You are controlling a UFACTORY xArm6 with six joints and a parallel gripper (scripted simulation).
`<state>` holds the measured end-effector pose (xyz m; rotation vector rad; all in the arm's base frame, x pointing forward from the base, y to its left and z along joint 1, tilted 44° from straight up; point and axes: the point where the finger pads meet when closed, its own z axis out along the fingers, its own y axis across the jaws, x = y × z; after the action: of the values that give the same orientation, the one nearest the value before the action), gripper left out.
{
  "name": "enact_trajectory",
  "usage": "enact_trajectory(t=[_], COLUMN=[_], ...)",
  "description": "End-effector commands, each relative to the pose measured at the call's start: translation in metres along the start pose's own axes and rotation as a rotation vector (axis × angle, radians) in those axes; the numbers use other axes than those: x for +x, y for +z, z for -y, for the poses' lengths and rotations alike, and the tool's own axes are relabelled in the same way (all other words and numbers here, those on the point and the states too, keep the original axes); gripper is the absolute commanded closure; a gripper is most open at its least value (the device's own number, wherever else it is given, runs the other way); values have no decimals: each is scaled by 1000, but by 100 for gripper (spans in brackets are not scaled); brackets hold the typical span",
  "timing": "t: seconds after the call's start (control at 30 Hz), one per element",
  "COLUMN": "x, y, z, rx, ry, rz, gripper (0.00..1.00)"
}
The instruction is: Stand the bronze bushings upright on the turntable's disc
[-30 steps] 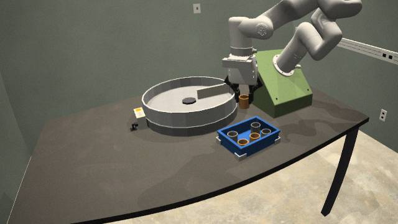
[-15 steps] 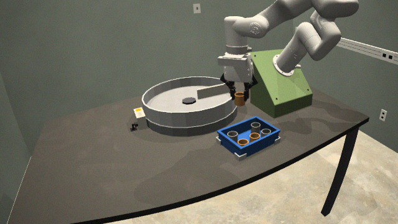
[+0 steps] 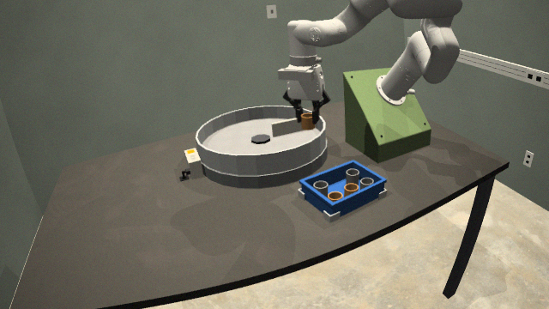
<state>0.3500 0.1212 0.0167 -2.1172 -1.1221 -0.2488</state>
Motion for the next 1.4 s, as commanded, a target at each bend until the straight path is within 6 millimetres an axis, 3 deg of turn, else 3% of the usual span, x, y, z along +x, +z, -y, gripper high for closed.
enact_trajectory(t=[0.0, 0.4, 0.47, 0.67, 0.93, 1.37], x=[-26, -115, -115, -144, -160, -162], y=[0, 1, 1, 1, 1, 1], z=[-40, -144, -144, -177, -196, -198], rx=[3, 3, 3, 3, 3, 3], ry=[-7, -7, -7, -7, -7, -7], rz=[-4, -4, -4, -4, -4, -4], gripper=[100, 100, 100, 100, 100, 100])
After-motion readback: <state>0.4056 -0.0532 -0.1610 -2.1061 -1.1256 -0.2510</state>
